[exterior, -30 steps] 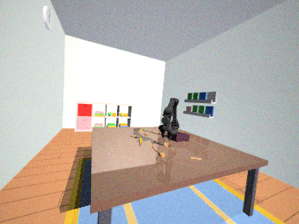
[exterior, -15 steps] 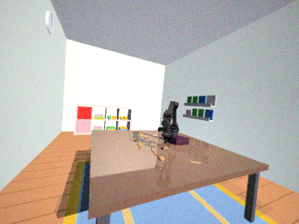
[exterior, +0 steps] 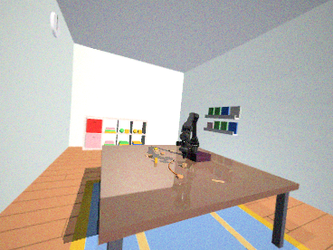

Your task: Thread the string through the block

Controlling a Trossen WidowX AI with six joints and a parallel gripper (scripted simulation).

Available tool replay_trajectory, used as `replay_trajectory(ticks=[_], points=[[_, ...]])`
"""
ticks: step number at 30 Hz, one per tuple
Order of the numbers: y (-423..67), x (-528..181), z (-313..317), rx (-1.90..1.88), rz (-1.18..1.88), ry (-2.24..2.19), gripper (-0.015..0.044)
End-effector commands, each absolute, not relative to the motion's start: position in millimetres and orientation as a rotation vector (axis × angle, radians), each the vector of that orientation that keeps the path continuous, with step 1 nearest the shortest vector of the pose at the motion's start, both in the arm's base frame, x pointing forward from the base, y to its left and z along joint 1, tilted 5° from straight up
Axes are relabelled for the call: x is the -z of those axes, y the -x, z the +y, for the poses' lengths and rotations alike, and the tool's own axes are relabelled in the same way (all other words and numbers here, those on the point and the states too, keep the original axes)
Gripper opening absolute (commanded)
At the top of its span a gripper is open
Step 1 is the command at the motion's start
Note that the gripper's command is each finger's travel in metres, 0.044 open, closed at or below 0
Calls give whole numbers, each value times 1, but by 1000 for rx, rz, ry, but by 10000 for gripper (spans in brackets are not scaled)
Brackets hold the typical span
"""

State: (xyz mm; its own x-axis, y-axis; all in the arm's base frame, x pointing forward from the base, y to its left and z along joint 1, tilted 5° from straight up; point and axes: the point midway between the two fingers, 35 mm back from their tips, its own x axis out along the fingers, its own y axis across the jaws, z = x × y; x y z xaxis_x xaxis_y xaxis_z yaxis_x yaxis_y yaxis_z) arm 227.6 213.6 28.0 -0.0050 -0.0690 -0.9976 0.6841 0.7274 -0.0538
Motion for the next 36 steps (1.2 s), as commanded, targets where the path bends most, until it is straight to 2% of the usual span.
replay_trajectory(ticks=[1,36], points=[[-228,-30,214,640,1469,-543,236],[-228,12,213,640,1468,-543,236]])
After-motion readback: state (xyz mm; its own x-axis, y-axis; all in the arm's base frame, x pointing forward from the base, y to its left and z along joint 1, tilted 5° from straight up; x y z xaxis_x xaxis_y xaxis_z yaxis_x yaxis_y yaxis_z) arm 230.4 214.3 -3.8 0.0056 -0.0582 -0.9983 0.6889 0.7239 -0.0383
